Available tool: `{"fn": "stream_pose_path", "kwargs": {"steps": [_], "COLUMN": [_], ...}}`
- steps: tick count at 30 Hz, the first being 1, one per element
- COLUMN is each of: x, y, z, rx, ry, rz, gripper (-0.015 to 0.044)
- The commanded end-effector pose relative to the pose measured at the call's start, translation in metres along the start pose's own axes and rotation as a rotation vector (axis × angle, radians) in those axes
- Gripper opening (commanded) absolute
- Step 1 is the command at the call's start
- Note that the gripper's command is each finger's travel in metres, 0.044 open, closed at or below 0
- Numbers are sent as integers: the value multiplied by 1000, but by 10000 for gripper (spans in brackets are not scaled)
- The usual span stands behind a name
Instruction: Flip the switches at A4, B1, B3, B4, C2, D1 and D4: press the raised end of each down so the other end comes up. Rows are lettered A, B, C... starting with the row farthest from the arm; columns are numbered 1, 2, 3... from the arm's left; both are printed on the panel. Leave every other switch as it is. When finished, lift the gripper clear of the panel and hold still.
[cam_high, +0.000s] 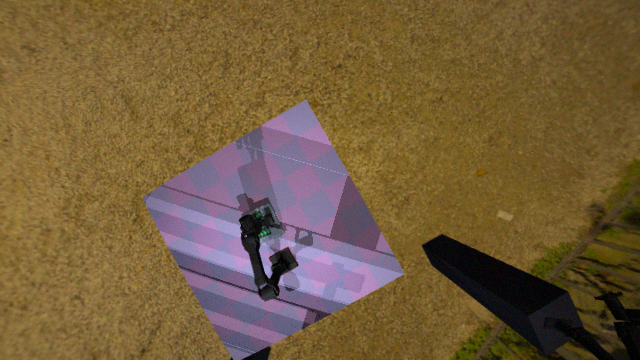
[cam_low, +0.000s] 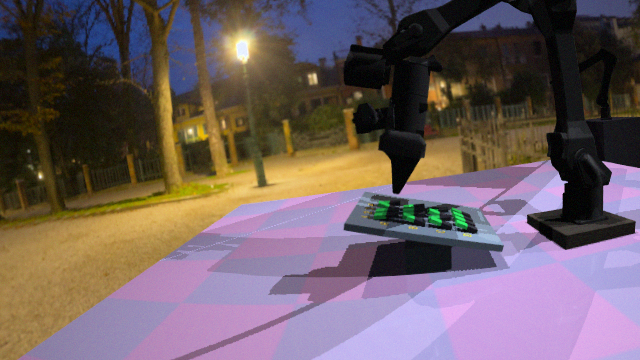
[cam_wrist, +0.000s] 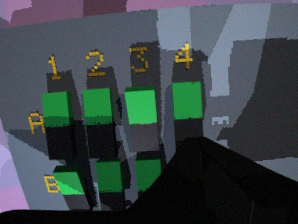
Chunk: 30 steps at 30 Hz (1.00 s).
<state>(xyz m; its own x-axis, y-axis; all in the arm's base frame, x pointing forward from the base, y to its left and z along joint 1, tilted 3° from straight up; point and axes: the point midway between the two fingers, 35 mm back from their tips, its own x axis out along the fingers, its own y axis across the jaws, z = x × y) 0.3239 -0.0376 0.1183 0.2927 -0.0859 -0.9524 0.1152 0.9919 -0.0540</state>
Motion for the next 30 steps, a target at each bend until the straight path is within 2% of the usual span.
{"fn": "stream_pose_path", "kwargs": {"steps": [1, 30], "x": [8, 11], "y": [1, 1], "z": [-2, -2], "rx": [-4, -4], "ry": [6, 6], "rz": [4, 4], "gripper": [0, 0]}}
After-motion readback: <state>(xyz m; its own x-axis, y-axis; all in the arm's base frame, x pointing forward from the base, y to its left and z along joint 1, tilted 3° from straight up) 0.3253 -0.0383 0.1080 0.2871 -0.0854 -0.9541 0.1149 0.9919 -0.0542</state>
